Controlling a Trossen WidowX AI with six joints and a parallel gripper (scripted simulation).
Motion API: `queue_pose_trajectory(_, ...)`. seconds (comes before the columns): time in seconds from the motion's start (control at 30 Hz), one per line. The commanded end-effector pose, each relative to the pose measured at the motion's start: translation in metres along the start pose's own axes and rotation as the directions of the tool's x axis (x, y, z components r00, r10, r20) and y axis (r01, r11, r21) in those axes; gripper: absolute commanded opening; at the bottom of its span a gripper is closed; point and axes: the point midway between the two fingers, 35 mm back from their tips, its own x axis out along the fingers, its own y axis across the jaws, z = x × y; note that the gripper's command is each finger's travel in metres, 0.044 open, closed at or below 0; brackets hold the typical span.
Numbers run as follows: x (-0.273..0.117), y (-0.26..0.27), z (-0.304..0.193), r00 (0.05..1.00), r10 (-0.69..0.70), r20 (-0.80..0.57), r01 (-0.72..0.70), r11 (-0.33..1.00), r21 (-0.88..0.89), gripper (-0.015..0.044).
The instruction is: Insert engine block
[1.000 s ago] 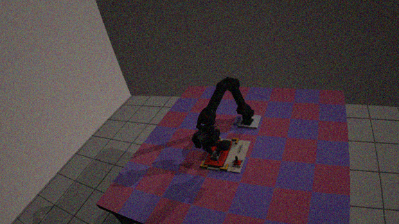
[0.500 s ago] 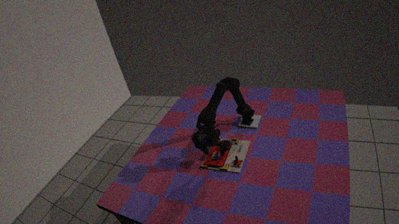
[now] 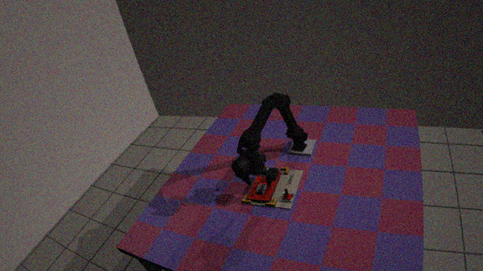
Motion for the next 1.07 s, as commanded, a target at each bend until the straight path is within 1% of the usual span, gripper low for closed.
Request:
queue_pose_trajectory(0.0, -0.0028, -0.0006, 0.0006, 1.000, -0.004, 0.000, 0.004, 1.000, 0.002, 0.0414)
queue_pose_trajectory(0.53, -0.0028, -0.0006, 0.0006, 1.000, -0.004, 0.000, 0.004, 1.000, 0.002, 0.0000)
queue_pose_trajectory(1.03, -0.0028, -0.0006, 0.0006, 1.000, -0.004, 0.000, 0.004, 1.000, 0.002, 0.0000)
